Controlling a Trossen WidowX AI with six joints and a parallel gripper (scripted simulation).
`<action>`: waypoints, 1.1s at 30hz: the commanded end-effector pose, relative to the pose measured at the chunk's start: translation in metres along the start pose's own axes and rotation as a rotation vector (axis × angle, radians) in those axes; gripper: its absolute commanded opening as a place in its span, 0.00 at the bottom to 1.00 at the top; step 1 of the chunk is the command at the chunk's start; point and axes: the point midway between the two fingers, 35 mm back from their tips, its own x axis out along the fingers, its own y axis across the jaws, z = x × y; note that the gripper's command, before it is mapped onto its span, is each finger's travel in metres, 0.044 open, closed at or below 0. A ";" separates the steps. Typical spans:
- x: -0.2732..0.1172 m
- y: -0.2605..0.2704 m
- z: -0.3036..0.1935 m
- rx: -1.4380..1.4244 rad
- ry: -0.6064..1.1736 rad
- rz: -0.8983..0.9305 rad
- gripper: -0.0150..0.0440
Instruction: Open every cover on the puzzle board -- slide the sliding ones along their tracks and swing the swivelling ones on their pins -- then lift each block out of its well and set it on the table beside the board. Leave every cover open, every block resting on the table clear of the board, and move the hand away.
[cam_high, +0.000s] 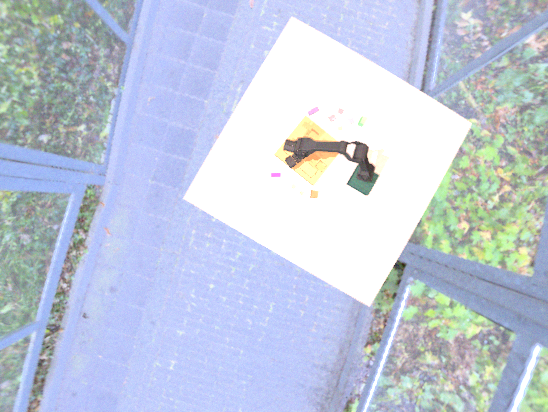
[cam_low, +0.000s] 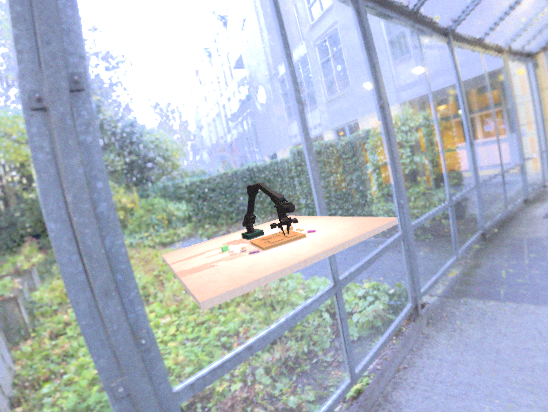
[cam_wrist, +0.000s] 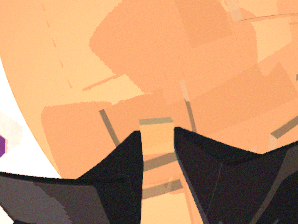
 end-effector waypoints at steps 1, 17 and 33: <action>-0.009 0.002 0.002 0.000 -0.010 0.007 0.39; -0.031 0.002 0.002 0.000 -0.009 0.003 0.39; -0.047 0.001 0.001 0.000 -0.008 0.001 0.39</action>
